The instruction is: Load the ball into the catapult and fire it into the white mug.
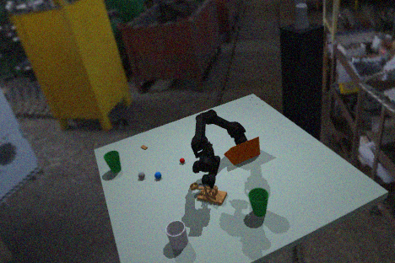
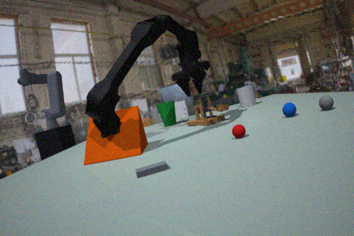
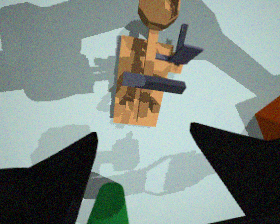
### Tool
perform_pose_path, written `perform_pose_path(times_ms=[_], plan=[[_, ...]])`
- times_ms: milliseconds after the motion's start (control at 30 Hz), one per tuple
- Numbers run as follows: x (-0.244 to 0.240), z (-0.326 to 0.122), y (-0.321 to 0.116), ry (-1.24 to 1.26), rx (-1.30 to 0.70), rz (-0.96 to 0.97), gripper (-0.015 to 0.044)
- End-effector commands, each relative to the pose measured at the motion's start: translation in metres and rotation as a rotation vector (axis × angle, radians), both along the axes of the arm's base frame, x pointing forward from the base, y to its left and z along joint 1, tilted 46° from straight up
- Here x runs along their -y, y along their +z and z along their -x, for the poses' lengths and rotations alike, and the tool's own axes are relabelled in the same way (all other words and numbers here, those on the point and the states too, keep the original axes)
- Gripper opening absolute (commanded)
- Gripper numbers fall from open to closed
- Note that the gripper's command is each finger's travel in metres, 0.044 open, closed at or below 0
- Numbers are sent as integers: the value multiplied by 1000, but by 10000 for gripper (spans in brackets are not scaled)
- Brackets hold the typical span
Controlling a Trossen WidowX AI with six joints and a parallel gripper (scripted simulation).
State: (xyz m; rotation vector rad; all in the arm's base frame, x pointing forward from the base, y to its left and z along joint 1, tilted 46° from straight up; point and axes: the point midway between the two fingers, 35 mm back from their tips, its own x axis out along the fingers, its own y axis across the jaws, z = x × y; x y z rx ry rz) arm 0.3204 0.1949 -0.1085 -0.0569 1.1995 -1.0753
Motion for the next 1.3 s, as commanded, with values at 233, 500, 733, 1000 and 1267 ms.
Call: perform_pose_path(times_ms=[233, 500, 733, 1000, 1267], plan=[[-2, 0, 1, 285, -268, -15, 440], [-2, 1, 2, 485, -460, -25, 440], [-3, 1, 3, 659, -629, -34, 440], [-3, 1, 4, 859, -821, -44, 440], [-4, 2, 5, 1058, -1014, -53, 440]])
